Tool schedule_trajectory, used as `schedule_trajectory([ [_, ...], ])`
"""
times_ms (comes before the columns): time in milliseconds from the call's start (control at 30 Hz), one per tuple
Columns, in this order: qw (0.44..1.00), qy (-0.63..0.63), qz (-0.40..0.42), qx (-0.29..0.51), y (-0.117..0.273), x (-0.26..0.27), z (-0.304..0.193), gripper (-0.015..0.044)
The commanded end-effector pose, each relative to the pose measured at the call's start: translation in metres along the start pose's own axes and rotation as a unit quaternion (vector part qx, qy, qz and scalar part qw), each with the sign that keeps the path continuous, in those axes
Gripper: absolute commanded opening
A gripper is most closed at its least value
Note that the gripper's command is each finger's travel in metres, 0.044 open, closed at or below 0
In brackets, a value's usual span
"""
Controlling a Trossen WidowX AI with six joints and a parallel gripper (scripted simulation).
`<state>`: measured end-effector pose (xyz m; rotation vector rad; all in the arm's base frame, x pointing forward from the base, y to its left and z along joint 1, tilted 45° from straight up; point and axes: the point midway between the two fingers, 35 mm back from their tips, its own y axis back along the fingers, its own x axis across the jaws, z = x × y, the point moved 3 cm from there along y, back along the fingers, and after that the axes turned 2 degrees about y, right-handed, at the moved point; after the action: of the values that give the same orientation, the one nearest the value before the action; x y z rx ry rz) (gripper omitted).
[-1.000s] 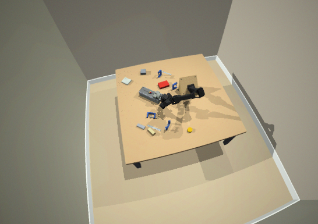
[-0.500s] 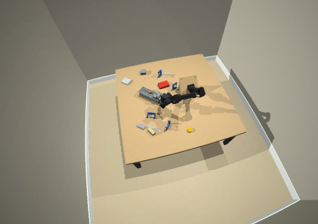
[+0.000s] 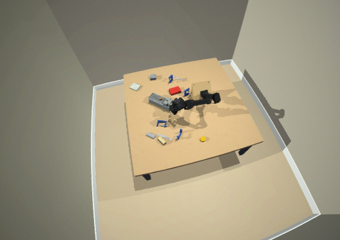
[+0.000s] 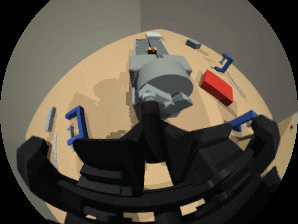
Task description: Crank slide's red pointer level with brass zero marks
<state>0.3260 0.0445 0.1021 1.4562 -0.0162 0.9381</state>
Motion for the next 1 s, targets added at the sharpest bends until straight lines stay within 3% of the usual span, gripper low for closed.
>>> schedule_trajectory([
  [0,1.000,-0.002,-0.001,-0.005,0.006,-0.006,0.005,0.0000],
  [967,1.000,-0.001,-0.001,-0.005,0.008,-0.019,0.006,0.0000],
])
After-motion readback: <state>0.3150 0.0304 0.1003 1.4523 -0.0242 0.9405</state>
